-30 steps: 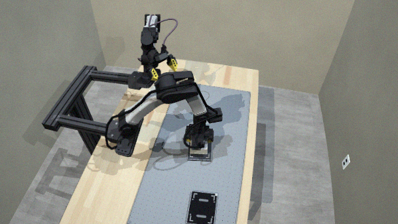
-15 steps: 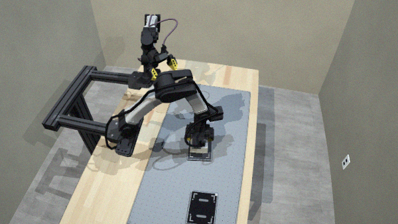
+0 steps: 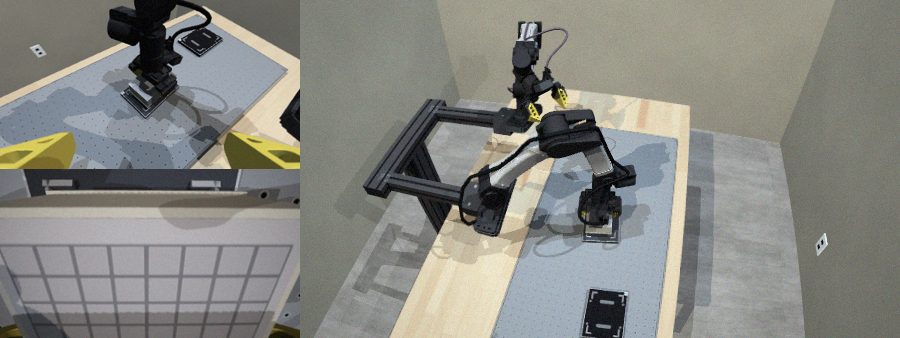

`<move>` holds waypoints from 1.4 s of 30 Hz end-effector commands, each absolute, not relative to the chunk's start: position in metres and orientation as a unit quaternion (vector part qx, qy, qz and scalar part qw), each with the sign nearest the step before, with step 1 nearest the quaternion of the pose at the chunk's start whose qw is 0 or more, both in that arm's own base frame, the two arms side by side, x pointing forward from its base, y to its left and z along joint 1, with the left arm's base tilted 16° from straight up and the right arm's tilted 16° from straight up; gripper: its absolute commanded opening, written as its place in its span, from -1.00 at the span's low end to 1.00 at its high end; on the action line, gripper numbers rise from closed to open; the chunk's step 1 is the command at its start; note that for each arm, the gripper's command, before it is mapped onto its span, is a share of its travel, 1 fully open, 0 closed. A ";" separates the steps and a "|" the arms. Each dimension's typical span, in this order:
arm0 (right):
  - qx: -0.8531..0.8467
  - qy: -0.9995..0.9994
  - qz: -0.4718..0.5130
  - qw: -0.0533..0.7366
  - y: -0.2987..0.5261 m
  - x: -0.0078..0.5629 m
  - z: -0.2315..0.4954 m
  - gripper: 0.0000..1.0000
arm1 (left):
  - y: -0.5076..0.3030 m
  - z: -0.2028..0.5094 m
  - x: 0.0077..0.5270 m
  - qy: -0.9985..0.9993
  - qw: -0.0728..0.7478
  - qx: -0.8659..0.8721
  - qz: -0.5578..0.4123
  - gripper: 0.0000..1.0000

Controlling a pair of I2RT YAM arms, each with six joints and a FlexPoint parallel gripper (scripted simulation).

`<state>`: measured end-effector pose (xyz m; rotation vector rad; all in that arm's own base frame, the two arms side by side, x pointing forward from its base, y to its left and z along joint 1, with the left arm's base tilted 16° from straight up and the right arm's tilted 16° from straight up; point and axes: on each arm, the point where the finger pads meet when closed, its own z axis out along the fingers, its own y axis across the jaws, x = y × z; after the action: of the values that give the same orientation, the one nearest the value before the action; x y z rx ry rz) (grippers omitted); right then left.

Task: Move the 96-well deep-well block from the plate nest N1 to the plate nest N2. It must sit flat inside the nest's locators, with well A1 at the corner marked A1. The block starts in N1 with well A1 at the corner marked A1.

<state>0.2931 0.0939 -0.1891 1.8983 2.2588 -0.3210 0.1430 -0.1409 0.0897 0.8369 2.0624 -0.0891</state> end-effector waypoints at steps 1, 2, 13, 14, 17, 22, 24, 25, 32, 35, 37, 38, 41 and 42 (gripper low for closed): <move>0.638 0.758 -0.093 0.095 0.099 0.306 -0.188 0.50 | -0.145 0.094 0.144 0.829 0.448 0.333 -0.043 1.00; 0.639 0.758 -0.088 0.098 0.100 0.309 -0.188 0.50 | -0.145 0.094 0.144 0.829 0.448 0.333 -0.043 1.00; 0.636 0.760 -0.082 0.103 0.098 0.312 -0.193 0.50 | -0.145 0.094 0.144 0.829 0.448 0.333 -0.043 1.00; 0.636 0.760 -0.081 0.104 0.098 0.314 -0.194 0.50 | -0.145 0.094 0.144 0.829 0.448 0.333 -0.043 1.00; 0.636 0.760 -0.084 0.104 0.097 0.313 -0.200 0.50 | -0.145 0.094 0.144 0.829 0.448 0.333 -0.043 1.00; 0.635 0.760 -0.082 0.105 0.095 0.316 -0.208 0.50 | -0.145 0.094 0.144 0.829 0.448 0.333 -0.043 1.00; 0.636 0.760 -0.085 0.104 0.092 0.313 -0.212 0.50 | -0.145 0.094 0.144 0.829 0.448 0.333 -0.043 1.00; 0.635 0.760 -0.087 0.103 0.091 0.311 -0.214 0.50 | -0.145 0.094 0.144 0.829 0.448 0.333 -0.043 1.00; 0.637 0.759 -0.086 0.103 0.090 0.313 -0.221 0.50 | -0.145 0.094 0.144 0.829 0.448 0.333 -0.043 1.00; 0.637 0.759 -0.086 0.103 0.091 0.311 -0.217 0.50 | -0.145 0.094 0.144 0.829 0.448 0.333 -0.043 1.00; 0.639 0.758 -0.087 0.100 0.094 0.306 -0.207 0.50 | -0.145 0.094 0.144 0.829 0.448 0.333 -0.043 1.00; 0.640 0.757 -0.083 0.099 0.096 0.306 -0.202 0.50 | -0.145 0.094 0.144 0.829 0.448 0.333 -0.043 1.00; 0.638 0.759 -0.078 0.099 0.099 0.308 -0.199 1.00 | -0.145 0.094 0.144 0.829 0.448 0.333 -0.043 1.00; 0.638 0.760 -0.077 0.097 0.102 0.308 -0.192 1.00 | -0.145 0.094 0.144 0.829 0.448 0.333 -0.043 1.00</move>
<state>0.3002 0.0910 -0.2082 1.8936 2.2541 -0.2920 0.1430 -0.1409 0.0897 0.8369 2.0624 -0.0891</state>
